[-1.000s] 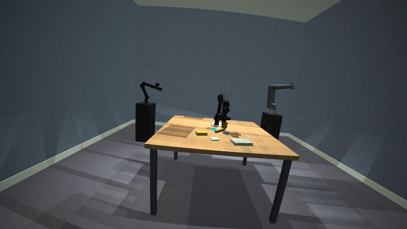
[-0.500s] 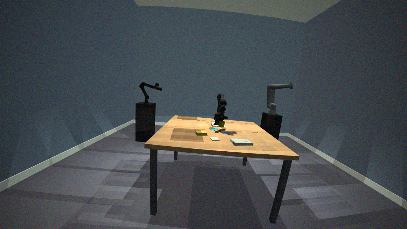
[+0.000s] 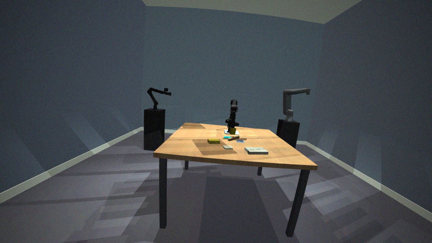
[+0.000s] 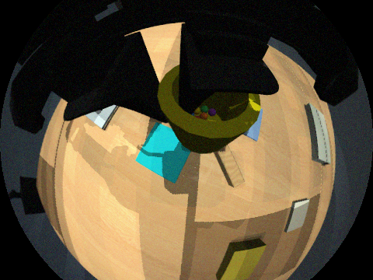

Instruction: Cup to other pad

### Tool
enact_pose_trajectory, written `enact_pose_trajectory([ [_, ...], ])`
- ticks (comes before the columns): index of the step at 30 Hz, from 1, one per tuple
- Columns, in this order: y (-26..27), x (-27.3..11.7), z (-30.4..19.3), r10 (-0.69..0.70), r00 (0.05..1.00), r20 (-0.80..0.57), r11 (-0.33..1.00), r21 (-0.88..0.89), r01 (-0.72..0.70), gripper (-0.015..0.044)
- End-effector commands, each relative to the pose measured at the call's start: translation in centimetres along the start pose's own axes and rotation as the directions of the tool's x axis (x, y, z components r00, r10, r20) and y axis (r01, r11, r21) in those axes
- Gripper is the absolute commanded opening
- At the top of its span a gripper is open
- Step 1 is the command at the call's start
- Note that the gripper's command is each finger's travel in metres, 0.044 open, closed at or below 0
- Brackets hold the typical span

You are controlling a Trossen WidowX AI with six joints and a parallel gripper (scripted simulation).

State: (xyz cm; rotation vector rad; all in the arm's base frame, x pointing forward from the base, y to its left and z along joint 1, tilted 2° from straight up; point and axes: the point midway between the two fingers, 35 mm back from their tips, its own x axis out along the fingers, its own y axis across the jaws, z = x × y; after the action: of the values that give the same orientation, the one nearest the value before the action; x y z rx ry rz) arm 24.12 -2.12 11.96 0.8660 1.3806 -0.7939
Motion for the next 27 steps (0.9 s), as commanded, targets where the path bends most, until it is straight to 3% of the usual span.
enact_pose_trajectory([
  [1, -1.0, 0.1, 0.2, -0.004, 1.000, -0.007, 1.000, -0.003, 0.004, 0.0000],
  [27, -5.8, 0.2, 1.4, -0.008, 1.000, -0.006, 1.000, -0.003, 0.008, 0.0000],
])
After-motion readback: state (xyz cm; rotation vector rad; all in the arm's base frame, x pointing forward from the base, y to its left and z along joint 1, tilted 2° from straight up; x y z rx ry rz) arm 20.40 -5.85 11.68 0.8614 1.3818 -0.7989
